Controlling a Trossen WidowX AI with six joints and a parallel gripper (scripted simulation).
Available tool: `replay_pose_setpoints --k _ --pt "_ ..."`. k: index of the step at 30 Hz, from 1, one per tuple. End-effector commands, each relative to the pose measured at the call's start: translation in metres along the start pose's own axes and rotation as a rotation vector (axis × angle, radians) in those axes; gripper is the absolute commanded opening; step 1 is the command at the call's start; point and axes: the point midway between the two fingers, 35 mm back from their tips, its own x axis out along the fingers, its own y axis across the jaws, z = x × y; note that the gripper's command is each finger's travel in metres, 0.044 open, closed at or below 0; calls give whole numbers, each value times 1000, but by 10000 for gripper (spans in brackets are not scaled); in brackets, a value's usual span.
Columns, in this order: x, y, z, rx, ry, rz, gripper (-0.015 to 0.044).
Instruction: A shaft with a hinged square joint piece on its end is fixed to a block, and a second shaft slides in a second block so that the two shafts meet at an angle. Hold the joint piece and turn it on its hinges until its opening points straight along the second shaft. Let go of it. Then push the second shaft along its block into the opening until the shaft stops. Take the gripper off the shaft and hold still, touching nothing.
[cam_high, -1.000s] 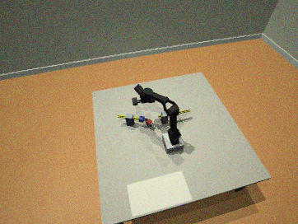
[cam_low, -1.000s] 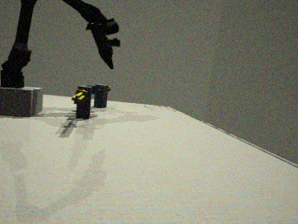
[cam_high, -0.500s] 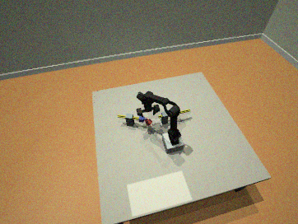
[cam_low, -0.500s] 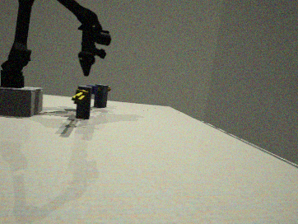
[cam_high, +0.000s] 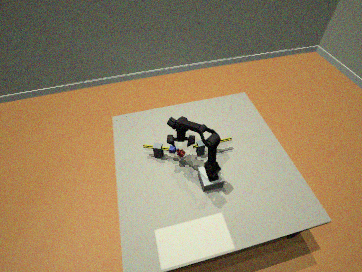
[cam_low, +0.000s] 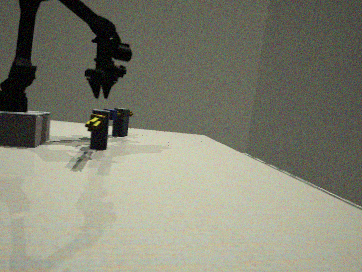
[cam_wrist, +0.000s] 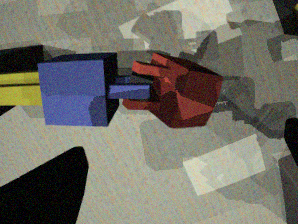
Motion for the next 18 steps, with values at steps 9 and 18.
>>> replay_pose_setpoints --k 9,18 --pt "3 -1 -1 371 -8 43 440" --pt "5 -2 -1 642 -6 75 440"
